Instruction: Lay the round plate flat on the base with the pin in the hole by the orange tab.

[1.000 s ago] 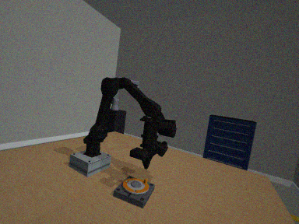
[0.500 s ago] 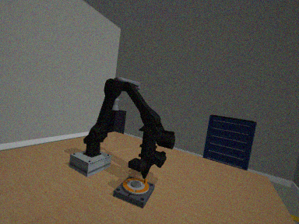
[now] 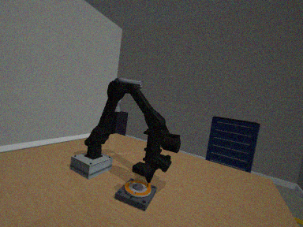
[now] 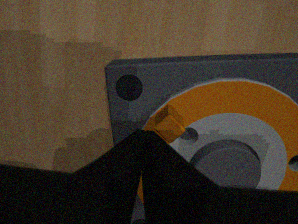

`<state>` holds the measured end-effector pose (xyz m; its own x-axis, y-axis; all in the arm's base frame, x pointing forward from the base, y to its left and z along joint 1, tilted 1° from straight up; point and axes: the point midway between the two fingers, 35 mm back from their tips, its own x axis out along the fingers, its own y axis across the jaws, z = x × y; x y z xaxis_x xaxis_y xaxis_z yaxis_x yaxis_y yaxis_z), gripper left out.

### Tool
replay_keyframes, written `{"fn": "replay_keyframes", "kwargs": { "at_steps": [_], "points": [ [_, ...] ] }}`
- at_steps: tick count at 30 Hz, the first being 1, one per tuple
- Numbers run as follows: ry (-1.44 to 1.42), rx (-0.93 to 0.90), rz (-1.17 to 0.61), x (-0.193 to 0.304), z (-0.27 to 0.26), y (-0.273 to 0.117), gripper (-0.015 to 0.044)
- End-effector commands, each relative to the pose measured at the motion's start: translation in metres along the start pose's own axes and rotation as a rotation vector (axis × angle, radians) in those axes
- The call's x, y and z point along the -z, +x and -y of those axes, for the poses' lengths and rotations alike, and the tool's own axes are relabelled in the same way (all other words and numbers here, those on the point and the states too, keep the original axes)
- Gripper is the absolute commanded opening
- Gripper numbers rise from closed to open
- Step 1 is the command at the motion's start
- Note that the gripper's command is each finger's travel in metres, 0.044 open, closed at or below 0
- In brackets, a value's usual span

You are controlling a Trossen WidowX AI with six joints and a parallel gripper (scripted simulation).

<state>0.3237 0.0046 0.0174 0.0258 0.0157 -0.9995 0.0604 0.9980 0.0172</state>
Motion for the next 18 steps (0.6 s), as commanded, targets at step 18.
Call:
{"fn": "replay_keyframes", "kwargs": {
  "at_steps": [18],
  "points": [
    [-0.004,-0.001,-0.003,-0.024,0.021,0.001,0.0000]
  ]
}}
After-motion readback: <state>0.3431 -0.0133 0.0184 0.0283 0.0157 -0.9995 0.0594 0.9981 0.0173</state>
